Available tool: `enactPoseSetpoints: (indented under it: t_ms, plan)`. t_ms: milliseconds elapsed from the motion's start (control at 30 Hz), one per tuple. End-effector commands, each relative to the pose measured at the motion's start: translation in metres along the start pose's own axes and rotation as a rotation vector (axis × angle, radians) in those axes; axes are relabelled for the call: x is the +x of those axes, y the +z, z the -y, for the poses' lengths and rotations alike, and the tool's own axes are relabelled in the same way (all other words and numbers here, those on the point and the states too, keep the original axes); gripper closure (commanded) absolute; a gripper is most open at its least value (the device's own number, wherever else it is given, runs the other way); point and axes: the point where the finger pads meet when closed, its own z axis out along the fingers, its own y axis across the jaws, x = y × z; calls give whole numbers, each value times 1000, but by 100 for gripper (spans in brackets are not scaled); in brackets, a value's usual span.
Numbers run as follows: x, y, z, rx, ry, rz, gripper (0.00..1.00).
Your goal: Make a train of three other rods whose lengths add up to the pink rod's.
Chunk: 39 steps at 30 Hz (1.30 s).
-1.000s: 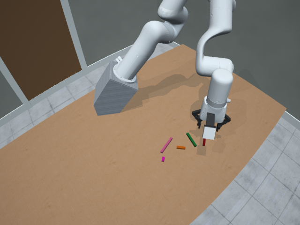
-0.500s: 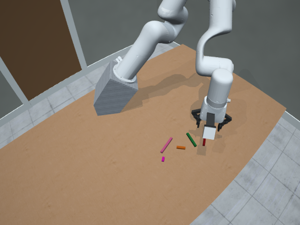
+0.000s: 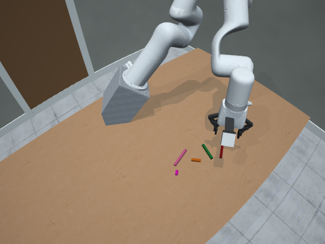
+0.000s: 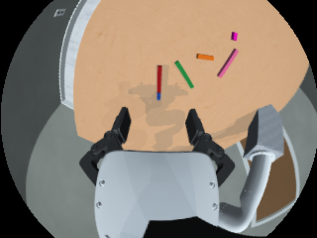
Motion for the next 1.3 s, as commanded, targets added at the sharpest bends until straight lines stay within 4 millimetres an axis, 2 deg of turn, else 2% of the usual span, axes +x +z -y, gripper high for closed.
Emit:
enactPoseSetpoints:
  t_ms: [0, 100, 400, 1267]
  plan:
    - [0, -28, 1, 1, -1, 0, 0]
    - [0, -43, 1, 1, -1, 0, 0]
    - [0, -61, 1, 1, -1, 0, 0]
    - [0, -62, 1, 1, -1, 0, 0]
